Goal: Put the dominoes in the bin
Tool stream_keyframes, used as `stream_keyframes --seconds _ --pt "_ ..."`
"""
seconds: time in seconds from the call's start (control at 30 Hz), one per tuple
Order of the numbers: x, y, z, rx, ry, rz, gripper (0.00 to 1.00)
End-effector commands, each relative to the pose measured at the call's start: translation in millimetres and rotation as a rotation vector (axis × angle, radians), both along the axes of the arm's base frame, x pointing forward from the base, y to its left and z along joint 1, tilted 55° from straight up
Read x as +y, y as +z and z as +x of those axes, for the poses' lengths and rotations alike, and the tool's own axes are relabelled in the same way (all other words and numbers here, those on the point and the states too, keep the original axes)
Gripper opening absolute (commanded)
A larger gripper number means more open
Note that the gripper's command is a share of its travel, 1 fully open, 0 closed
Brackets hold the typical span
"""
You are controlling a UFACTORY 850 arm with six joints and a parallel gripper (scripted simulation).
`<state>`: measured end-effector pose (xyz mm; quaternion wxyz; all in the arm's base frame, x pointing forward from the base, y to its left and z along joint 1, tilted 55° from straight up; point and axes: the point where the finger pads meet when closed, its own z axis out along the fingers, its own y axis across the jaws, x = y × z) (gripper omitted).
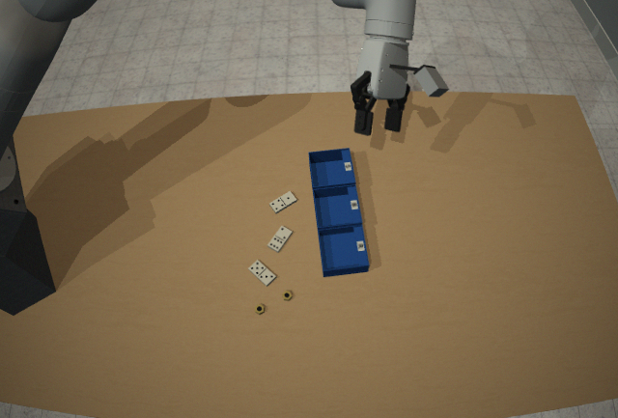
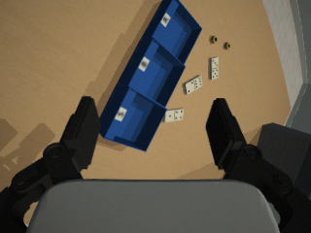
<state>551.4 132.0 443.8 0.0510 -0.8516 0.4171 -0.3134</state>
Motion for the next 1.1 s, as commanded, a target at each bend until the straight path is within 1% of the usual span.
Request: stream_keyframes --seconds 0.0,0.03,0.07,0.2,0.3,0.33,0.4,0.43,0.5,0.53,0.6,0.63,0.67,0.73,0.77,0.83,0.87,0.93,0.97,1.03,1.07 --pt "-0.1 0.8 0.1 -0.001 0.000 0.000 1.00" --pt "-0.1 0.8 0.1 -0.001 0.000 0.000 1.00" --pt "-4.3 5.6 -5.3 -0.001 0.000 0.000 0.07" --pt "-21.1 24.9 -26.7 -0.001 0.000 0.000 0.07" --pt "-21.6 25.6 -27.4 -0.001 0.000 0.000 0.07" --pt "-25.3 18.8 -30.7 -0.017 0.047 0.001 0.07" --pt "-30.1 3.6 -35.7 0.081 0.045 -0.020 0.07" --pt "-31.3 -0.2 -37.0 0.089 0.044 -0.021 0.07" --pt "-31.3 -0.2 -37.0 0.089 0.044 -0.021 0.07" --pt "-34.4 -6.8 -41.1 0.133 0.068 -0.028 0.07" --pt "-34.4 -6.8 -41.1 0.133 0.068 -0.028 0.07" --pt "-37.4 -13.3 -45.4 0.175 0.094 -0.031 0.07" --pt "-40.3 -19.8 -49.7 0.179 0.096 -0.031 0.07" --pt "-41.6 -22.6 -51.5 0.179 0.096 -0.031 0.07" --pt "-44.2 -29.1 -56.1 0.221 0.124 -0.032 0.07" --pt "-45.9 -33.1 -58.9 0.222 0.124 -0.032 0.07" --pt "-48.3 -39.6 -63.7 0.262 0.154 -0.029 0.07" --pt "-49.6 -43.2 -66.4 0.263 0.154 -0.029 0.07" --pt "-51.7 -49.6 -71.4 0.301 0.185 -0.024 0.07" --pt "-52.8 -52.8 -73.9 0.301 0.185 -0.024 0.07" --pt "-54.7 -59.2 -79.1 0.337 0.217 -0.016 0.07"
